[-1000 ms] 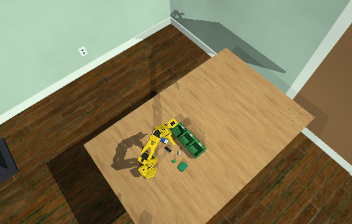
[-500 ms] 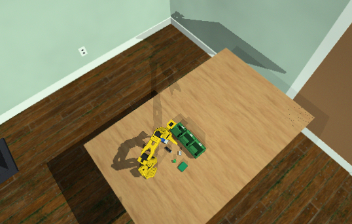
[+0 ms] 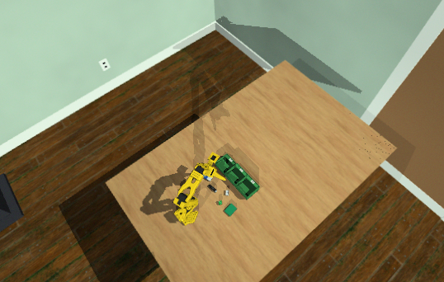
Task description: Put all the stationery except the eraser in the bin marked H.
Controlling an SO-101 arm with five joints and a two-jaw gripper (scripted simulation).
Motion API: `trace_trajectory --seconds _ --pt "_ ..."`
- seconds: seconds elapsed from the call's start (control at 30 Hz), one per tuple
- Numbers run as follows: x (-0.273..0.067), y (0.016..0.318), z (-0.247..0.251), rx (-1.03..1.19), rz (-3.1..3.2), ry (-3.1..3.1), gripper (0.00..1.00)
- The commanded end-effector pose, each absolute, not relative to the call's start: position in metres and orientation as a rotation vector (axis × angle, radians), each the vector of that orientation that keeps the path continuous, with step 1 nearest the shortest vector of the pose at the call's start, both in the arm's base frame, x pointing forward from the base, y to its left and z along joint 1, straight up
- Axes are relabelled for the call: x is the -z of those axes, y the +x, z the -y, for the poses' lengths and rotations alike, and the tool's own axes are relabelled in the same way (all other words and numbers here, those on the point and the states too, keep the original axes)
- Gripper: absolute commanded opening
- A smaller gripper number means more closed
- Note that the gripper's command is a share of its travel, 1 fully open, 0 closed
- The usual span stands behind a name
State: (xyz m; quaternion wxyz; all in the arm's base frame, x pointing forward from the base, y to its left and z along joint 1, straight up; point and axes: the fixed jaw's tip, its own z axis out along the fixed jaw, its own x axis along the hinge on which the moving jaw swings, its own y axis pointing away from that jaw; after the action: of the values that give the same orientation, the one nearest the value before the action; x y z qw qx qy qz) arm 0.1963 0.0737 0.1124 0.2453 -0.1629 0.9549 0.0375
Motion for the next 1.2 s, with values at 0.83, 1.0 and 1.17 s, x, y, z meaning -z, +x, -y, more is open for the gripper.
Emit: trace_trajectory --seconds 0.83,1.0,1.17 --pt "-0.093 0.179 -0.067 0.027 -2.543 -0.983 1.00" --pt "-0.091 0.178 -0.066 0.053 -2.494 -1.096 1.00" --pt "-0.091 0.177 -0.066 0.068 -2.463 -1.162 1.00"
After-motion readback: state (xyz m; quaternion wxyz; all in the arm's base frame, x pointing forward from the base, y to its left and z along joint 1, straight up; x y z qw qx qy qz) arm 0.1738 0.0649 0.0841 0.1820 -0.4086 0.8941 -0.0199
